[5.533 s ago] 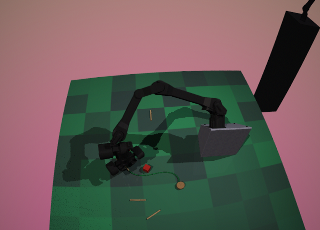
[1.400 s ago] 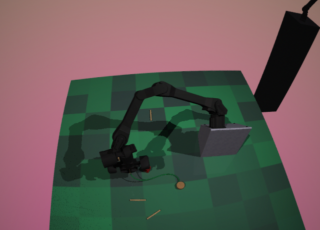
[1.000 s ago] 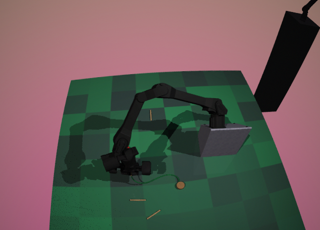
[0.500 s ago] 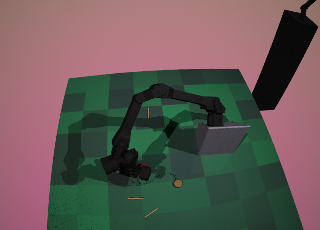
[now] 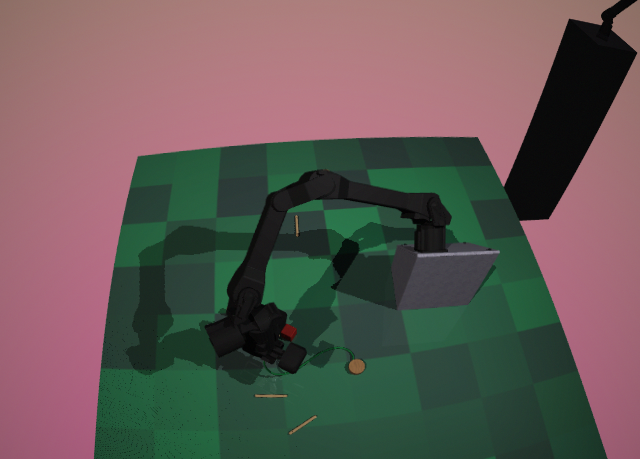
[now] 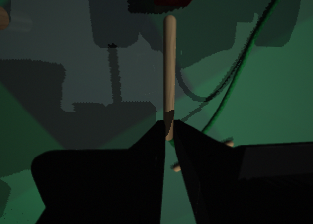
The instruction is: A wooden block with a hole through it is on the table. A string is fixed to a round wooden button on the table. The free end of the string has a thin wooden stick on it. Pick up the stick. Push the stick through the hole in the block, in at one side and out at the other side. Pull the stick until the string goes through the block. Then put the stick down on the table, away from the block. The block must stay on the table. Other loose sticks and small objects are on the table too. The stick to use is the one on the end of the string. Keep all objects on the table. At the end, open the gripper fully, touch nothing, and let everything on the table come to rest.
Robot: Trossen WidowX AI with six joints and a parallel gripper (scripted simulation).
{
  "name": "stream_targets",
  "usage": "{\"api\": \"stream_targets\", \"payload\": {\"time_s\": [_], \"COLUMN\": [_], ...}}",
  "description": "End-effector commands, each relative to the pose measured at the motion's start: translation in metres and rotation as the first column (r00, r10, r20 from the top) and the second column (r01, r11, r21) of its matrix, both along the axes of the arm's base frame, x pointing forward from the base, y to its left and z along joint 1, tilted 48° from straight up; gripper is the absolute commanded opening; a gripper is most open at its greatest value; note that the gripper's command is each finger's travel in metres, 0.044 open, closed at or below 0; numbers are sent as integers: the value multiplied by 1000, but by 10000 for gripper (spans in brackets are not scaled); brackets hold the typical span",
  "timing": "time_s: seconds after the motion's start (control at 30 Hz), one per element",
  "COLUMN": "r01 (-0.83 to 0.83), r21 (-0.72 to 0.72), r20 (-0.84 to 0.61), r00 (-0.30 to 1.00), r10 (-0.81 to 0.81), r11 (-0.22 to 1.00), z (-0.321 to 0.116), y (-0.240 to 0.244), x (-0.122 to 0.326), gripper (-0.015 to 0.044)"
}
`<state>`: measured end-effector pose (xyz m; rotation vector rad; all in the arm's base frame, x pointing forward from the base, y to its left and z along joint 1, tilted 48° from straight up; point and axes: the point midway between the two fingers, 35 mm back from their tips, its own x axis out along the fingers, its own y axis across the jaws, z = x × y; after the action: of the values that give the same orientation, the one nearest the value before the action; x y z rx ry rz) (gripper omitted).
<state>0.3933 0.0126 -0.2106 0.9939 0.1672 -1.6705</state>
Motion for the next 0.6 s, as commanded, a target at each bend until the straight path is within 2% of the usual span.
{"api": "stream_targets", "payload": {"time_s": [0.0, 0.57], "r01": [26, 26], "r21": [6, 7], "r20": [32, 32], "r00": [999, 999], "r10": [-27, -26], "r11": [1000, 1000], "z": [-3, -14], "y": [4, -8], "x": [-1, -1], "gripper": [0, 0]}}
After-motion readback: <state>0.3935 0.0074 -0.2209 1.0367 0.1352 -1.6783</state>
